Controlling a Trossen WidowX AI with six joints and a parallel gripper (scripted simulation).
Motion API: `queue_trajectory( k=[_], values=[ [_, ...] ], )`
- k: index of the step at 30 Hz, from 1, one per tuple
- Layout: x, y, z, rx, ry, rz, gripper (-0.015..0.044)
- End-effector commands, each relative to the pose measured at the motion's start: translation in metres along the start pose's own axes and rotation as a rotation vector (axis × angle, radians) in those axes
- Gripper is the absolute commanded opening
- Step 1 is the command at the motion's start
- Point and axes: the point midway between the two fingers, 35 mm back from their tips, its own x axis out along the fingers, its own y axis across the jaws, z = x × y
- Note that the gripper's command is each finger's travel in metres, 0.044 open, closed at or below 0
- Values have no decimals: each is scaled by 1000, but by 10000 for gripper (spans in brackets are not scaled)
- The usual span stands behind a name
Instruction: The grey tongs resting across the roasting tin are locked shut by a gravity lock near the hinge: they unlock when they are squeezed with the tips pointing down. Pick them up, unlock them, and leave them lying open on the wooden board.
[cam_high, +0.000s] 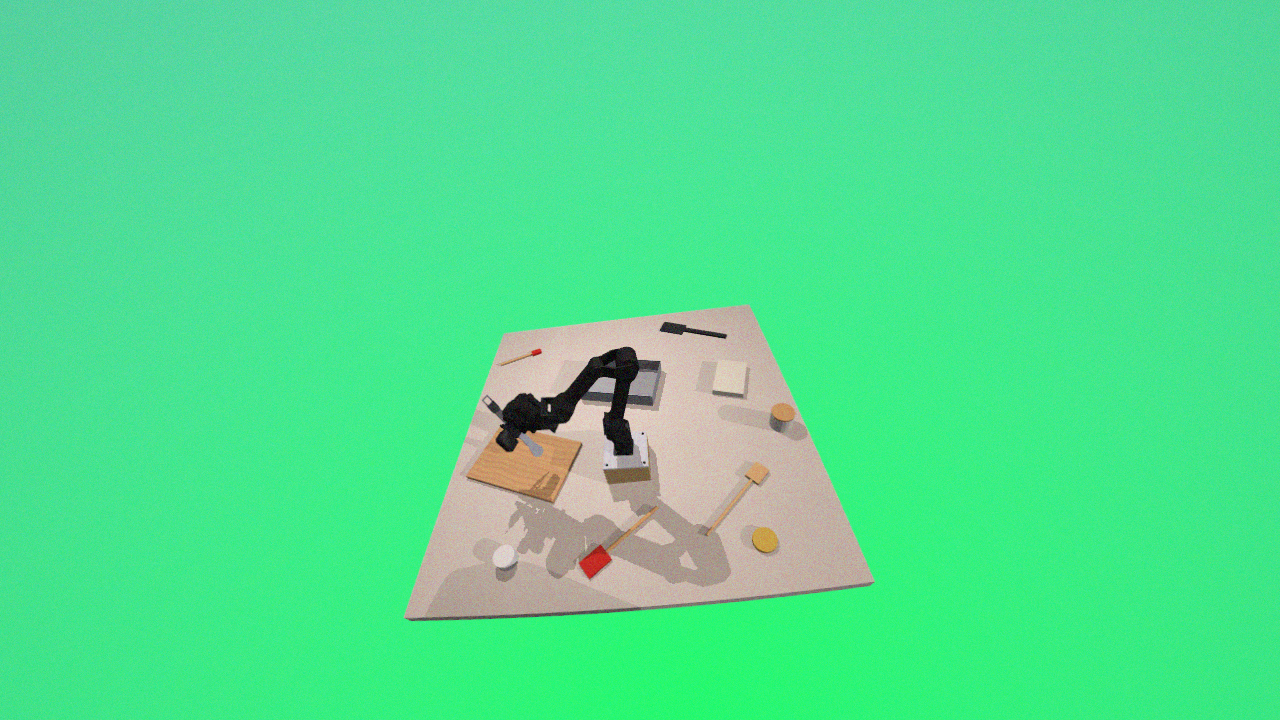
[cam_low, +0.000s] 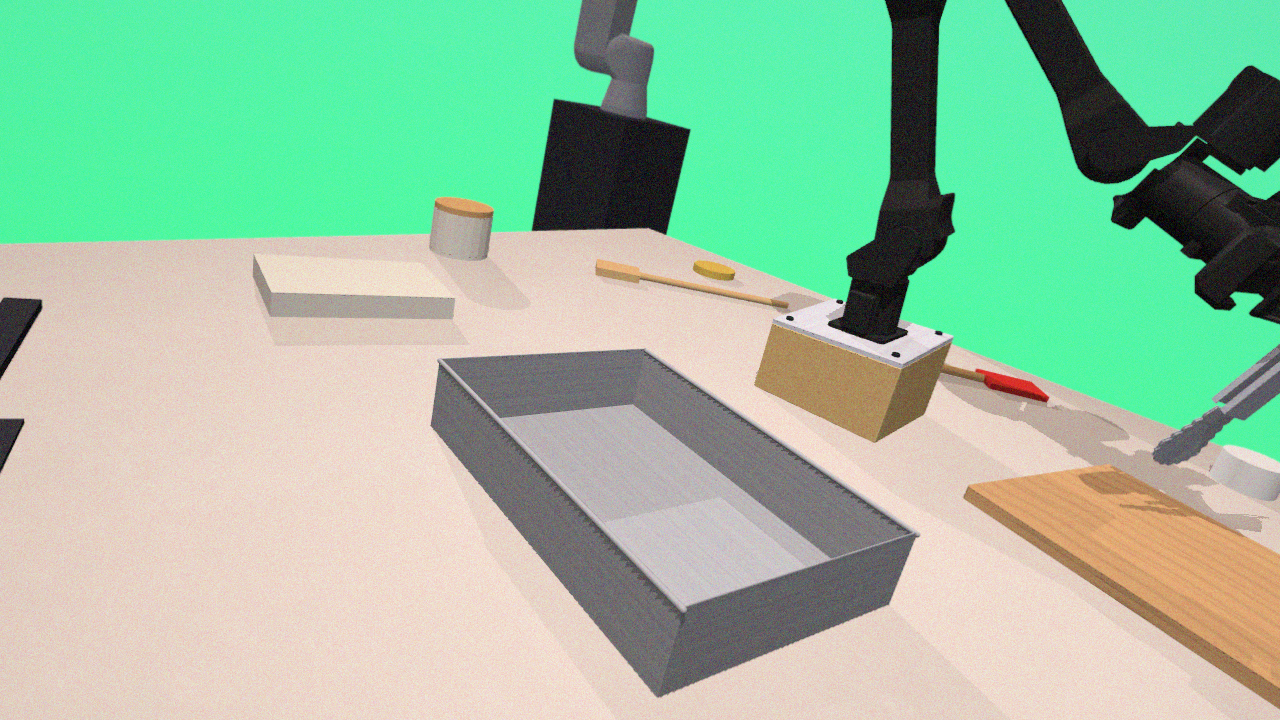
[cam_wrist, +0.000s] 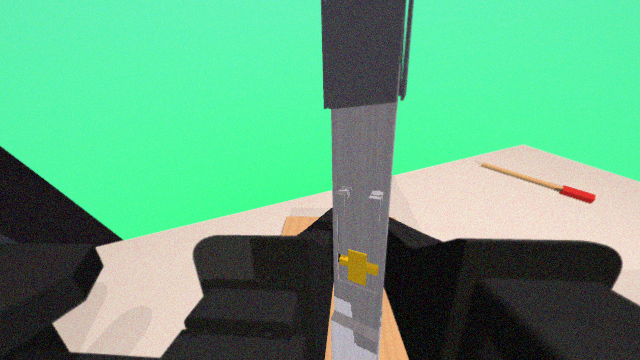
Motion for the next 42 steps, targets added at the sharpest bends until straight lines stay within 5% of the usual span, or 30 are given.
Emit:
queue_trajectory(
  k=[1, 42],
  values=[
    [6, 2, 2, -7, 29, 3, -150],
    [61, 10, -33, -65, 675, 25, -150]
  ],
)
